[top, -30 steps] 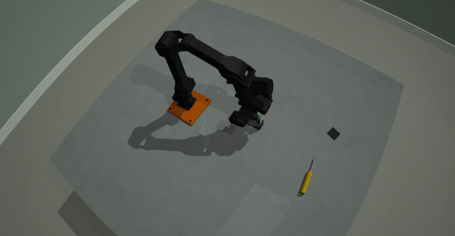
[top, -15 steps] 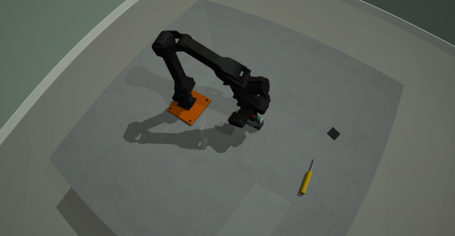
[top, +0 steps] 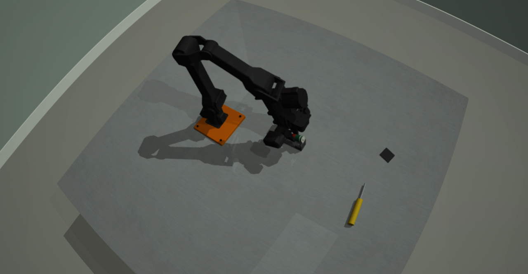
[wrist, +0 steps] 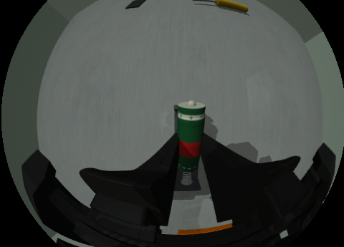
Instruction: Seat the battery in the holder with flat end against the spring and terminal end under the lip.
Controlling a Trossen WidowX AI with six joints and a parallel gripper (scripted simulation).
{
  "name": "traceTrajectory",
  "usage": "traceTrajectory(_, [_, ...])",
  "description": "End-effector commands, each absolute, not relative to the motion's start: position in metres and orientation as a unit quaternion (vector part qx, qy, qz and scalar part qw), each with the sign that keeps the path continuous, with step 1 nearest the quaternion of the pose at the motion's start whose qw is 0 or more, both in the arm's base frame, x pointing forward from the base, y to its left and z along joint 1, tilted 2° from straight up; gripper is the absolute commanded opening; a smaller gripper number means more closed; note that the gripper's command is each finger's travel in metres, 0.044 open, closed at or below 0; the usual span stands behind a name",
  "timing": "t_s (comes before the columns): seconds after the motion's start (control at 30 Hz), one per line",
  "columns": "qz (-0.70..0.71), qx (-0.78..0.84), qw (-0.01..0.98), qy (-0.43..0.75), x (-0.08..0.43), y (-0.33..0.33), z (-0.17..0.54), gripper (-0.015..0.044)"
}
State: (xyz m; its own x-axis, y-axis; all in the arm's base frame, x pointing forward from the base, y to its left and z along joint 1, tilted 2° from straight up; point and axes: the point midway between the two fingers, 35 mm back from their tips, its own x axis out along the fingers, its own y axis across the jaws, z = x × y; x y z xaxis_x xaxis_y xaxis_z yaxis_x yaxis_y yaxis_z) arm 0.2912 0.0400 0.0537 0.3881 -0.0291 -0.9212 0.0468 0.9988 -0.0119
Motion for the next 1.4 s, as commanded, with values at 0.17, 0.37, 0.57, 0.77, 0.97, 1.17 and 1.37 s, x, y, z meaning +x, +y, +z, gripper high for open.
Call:
traceTrajectory(0.17, [-0.025,0.008,0.847,0.532,0.288,0.04,0.05,0.0069])
traceTrajectory(0.37, [-0.026,0.008,0.856,0.516,0.286,0.04,0.047,0.0069])
traceTrajectory(0.57, [-0.026,0.009,0.865,0.501,0.284,0.039,0.045,0.0069])
traceTrajectory(0.77, [-0.026,0.009,0.866,0.5,0.282,0.04,0.044,0.0069])
traceTrajectory(0.97, [-0.026,0.009,0.866,0.5,0.276,0.04,0.043,0.0069])
traceTrajectory(1.17, [-0.025,0.009,0.866,0.5,0.271,0.04,0.042,0.0069])
traceTrajectory(1.37, [-0.024,0.01,0.865,0.501,0.266,0.04,0.042,0.0069])
